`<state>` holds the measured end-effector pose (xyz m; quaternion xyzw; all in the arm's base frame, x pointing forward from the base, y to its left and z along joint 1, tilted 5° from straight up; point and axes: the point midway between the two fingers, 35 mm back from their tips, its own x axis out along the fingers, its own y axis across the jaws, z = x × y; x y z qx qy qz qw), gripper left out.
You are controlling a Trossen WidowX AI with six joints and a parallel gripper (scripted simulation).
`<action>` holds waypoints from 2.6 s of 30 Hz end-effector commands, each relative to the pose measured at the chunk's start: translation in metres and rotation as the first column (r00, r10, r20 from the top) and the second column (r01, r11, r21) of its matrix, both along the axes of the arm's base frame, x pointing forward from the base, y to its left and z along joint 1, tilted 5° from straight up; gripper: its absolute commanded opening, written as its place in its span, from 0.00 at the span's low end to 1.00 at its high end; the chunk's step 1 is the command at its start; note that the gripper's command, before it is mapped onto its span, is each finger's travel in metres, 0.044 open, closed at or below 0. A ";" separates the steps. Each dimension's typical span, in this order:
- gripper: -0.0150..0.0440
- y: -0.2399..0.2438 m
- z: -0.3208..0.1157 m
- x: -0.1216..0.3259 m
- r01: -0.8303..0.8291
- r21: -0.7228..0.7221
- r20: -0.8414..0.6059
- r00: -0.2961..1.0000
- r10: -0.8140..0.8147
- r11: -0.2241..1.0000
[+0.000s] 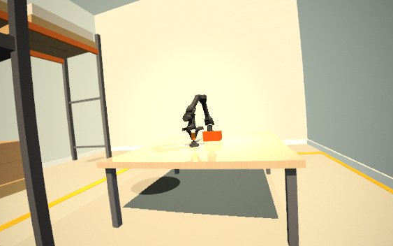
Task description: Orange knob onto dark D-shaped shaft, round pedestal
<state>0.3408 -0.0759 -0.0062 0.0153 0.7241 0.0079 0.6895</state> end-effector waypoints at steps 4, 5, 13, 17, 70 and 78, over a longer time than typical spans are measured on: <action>0.25 -0.001 -0.002 0.002 -0.002 -0.004 0.009 1.000 0.002 1.000; 0.25 -0.001 -0.002 0.002 -0.002 -0.004 0.009 1.000 0.002 1.000; 0.25 -0.001 0.002 0.001 -0.002 -0.004 0.009 1.000 0.002 1.000; 0.25 0.000 0.004 0.001 -0.011 -0.004 0.009 1.000 0.011 1.000; 0.25 0.000 0.003 0.000 -0.210 0.004 0.015 0.978 0.210 0.978; 0.25 0.000 0.005 -0.003 -0.370 0.009 0.022 0.929 0.370 0.929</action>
